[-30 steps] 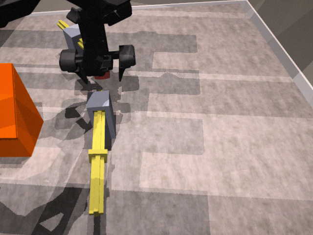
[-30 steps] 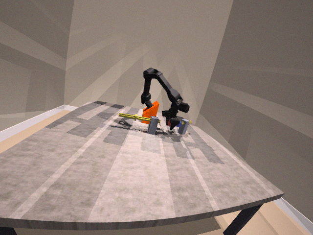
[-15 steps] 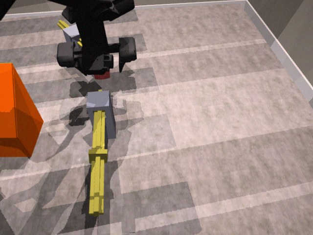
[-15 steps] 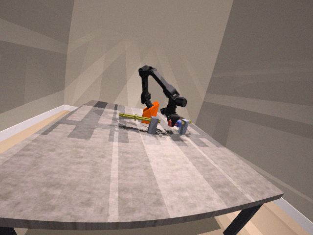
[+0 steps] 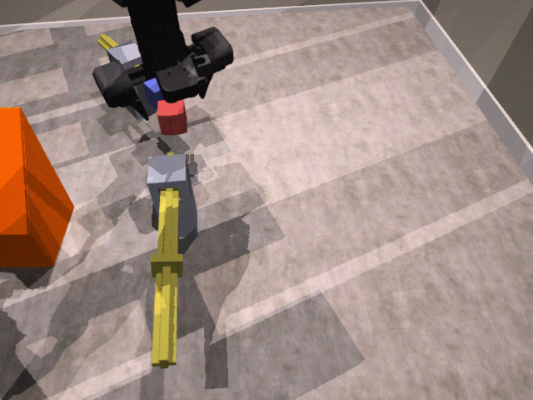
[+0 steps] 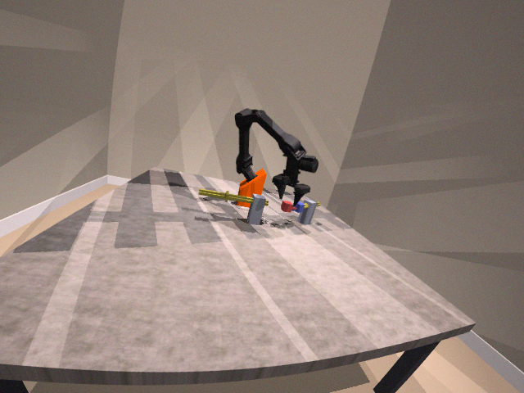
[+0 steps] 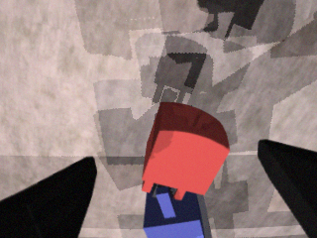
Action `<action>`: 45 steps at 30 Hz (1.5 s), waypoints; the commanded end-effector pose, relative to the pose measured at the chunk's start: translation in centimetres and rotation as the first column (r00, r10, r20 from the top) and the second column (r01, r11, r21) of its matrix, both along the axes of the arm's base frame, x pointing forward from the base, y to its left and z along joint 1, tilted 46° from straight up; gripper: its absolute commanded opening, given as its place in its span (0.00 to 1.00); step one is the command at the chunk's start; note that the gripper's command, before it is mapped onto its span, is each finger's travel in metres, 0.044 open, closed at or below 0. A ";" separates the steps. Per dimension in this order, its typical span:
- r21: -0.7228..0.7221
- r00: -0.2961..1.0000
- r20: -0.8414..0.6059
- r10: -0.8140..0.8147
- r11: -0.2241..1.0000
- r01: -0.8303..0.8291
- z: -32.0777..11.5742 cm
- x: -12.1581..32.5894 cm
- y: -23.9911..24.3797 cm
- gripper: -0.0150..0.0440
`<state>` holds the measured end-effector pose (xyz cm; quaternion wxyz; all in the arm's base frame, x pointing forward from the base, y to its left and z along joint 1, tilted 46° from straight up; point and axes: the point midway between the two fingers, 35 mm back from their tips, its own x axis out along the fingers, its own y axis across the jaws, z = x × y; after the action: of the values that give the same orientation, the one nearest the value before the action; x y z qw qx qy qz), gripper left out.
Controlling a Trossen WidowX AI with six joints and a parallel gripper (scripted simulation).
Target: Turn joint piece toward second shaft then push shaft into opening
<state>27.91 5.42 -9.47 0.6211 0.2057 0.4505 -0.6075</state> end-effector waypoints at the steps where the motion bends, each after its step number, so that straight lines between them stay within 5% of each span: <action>1: 0.013 0.987 -0.097 0.128 0.992 -0.128 0.8 0.5 1.1 1.00; 14: 0.106 0.822 -0.347 0.451 0.890 -0.444 3.4 1.2 4.0 1.00; 31: 0.326 0.399 -0.570 0.718 0.643 -0.693 7.2 1.4 7.6 1.00; 42: 0.321 0.411 -0.566 0.714 0.651 -0.688 7.2 1.2 7.5 1.00; 45: 0.298 0.453 -0.552 0.700 0.673 -0.676 7.7 1.6 6.7 0.87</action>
<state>29.22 12.94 -2.20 0.6160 -0.2134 0.6907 -0.3131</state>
